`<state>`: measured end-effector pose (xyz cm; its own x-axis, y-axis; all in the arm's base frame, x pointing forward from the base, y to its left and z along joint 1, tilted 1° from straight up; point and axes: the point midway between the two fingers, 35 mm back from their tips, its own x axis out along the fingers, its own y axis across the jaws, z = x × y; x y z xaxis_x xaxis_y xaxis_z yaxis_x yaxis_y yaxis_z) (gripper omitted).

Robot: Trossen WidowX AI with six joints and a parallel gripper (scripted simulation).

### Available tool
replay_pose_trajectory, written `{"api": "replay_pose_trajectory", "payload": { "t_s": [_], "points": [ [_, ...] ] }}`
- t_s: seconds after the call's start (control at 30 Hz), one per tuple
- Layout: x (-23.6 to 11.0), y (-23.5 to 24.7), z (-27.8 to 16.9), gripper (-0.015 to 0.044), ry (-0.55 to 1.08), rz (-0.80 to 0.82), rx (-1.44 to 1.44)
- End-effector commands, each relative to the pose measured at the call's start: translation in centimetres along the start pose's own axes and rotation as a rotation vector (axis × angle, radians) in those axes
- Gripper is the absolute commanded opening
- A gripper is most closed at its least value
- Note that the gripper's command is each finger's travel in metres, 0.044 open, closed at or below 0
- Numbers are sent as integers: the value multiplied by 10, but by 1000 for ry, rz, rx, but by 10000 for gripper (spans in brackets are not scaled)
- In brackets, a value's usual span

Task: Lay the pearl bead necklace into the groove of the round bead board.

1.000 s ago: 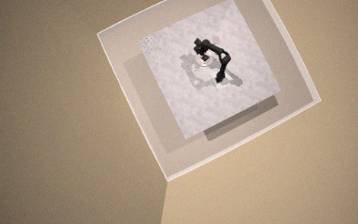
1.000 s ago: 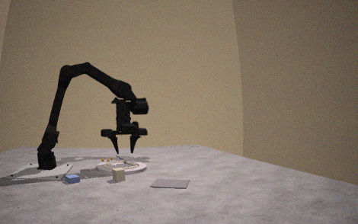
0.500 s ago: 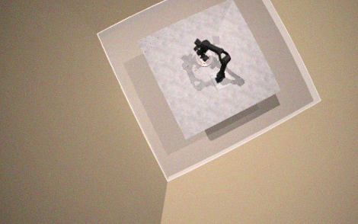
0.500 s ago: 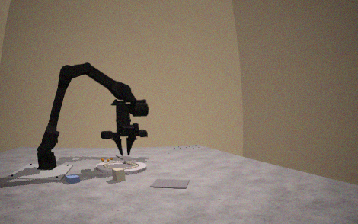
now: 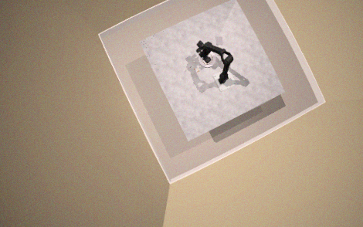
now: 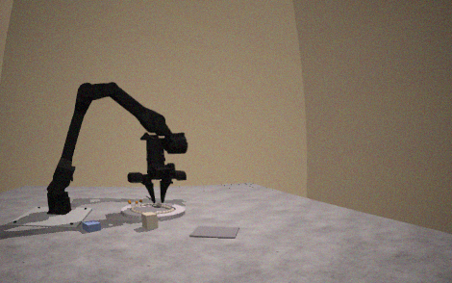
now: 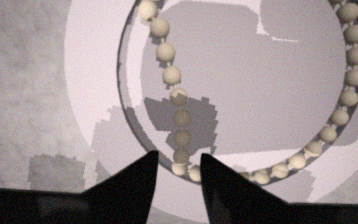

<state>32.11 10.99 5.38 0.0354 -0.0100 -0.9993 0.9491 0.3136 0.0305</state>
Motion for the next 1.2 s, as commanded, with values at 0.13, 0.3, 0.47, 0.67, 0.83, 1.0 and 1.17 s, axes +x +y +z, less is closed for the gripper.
{"api": "replay_pose_trajectory", "payload": {
  "t_s": [0.13,0.3,0.47,0.67,0.83,1.0,1.17],
  "points": [
    [7,-1,0,120,1,-9,-3],
    [4,-1,0,0,0,-5,0],
    [4,-1,0,0,0,-5,0],
    [4,-1,0,0,0,-5,0],
    [4,-1,0,0,0,-5,0],
    [4,-1,0,0,0,-5,0],
    [4,-1,0,0,0,-5,0]
  ]
}}
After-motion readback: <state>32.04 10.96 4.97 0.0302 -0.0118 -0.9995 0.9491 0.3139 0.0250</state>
